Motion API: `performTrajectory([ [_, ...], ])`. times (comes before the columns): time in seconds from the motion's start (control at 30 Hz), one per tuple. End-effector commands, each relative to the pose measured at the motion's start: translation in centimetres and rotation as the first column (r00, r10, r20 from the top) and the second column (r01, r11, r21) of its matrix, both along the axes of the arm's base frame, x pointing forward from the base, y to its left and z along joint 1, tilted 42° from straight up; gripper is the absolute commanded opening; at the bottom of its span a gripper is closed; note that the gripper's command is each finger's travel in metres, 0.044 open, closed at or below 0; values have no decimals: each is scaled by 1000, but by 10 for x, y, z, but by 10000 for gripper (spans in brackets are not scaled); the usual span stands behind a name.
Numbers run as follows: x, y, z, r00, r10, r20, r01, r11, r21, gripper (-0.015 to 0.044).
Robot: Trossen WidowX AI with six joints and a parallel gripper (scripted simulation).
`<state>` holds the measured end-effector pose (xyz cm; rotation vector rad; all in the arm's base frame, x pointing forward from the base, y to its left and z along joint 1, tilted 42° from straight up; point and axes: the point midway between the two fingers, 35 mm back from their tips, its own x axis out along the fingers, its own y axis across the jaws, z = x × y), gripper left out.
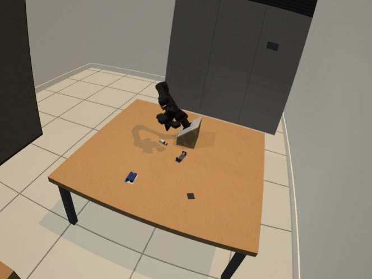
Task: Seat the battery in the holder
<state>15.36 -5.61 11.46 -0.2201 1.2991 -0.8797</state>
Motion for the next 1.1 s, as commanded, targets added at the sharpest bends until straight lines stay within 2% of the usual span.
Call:
performTrajectory([
  [0.0, 0, 0, 0, 1000, 1, 0, -1, 1000, 0, 0],
  [0.1, 0, 0, 0, 1000, 1, 0, -1, 1000, 0, 0],
  [0.13, 0, -1, -1, 1000, -18, 16, 18, 1000, 1, 26],
  [0.2, 0, -8, -6, 978, -155, 138, 154, 988, 20, 79],
  [0.27, 0, -18, -14, 879, -359, 315, 353, 932, 78, 131],
  [0.33, -1, -29, -21, 706, -534, 465, 523, 836, 166, 184],
  [0.4, -3, -41, -27, 475, -663, 579, 649, 708, 279, 232],
  [0.5, -7, -57, -35, 89, -744, 662, 733, 499, 462, 232],
  [0.53, -8, -60, -36, 19, -746, 666, 736, 461, 495, 232],
  [1.07, -7, -66, -44, -4, -747, 665, 736, 447, 508, 232],
])
